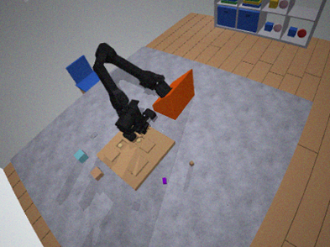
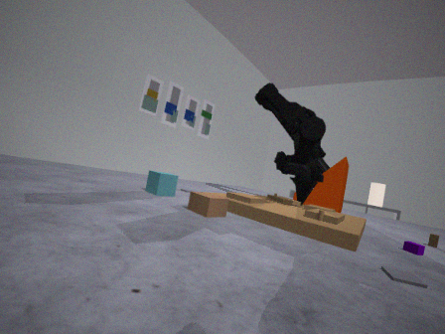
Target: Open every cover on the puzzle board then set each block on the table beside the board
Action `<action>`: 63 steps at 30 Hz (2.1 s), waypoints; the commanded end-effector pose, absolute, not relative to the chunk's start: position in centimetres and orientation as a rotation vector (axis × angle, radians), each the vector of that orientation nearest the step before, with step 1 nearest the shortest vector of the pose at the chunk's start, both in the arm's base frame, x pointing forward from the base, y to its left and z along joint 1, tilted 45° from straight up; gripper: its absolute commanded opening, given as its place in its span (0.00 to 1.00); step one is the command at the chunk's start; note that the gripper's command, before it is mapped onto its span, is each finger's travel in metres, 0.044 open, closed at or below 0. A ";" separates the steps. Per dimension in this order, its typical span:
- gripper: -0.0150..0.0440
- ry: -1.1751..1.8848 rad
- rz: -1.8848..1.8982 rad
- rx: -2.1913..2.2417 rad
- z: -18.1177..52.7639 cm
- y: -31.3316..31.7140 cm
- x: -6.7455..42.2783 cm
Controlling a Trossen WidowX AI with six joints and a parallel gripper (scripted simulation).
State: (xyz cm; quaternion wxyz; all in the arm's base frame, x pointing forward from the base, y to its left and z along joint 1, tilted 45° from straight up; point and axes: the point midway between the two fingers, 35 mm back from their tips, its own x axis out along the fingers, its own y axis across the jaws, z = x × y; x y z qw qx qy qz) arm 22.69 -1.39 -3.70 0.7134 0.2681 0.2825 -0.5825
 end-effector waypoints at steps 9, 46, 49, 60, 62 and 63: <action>0.25 0.618 -1.288 0.592 -3.3 -1.4 24.0; 0.25 0.616 -1.288 0.593 -1.4 -2.5 27.5; 0.25 0.616 -1.288 0.593 -1.4 -2.5 27.6; 0.25 0.616 -1.288 0.593 -0.7 -3.0 28.2; 0.25 0.615 -1.288 0.593 -0.5 -3.2 28.4; 0.25 0.615 -1.288 0.593 -0.5 -3.2 28.4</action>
